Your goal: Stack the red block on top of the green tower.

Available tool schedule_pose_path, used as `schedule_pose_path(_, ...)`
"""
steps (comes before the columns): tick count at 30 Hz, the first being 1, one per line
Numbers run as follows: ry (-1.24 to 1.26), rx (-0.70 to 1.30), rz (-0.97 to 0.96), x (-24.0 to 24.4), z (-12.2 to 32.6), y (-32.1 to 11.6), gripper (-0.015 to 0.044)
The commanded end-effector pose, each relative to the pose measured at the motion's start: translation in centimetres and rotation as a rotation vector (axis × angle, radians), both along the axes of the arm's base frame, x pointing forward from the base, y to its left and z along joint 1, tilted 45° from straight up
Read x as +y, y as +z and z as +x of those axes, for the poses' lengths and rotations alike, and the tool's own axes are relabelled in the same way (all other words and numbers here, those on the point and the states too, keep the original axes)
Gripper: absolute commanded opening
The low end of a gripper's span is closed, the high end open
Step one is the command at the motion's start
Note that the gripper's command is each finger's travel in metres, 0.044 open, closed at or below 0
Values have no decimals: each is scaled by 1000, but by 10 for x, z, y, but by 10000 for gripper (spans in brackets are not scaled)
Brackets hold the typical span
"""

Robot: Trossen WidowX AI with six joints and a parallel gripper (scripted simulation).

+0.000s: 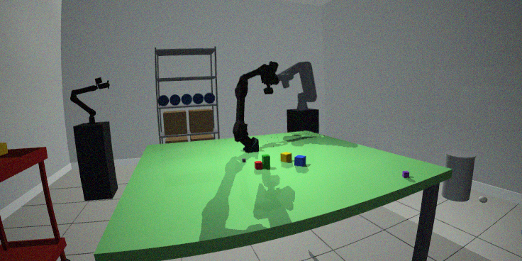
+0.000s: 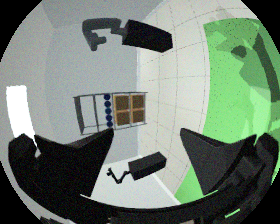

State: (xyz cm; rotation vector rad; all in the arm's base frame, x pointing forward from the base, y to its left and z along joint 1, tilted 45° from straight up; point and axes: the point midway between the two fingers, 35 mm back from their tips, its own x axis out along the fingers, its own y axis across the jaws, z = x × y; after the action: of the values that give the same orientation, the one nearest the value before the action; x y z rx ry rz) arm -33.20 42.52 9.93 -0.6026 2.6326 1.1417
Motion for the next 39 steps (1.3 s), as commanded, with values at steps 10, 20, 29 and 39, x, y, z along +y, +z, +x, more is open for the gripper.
schedule_pose_path(10,-138,-205,238,50,115,-21,440)
schedule_pose_path(20,-190,-504,422,64,267,-40,440)
schedule_pose_path(29,-130,-769,484,33,397,-49,440)
schedule_pose_path(39,7,-1001,441,-43,525,-52,440)
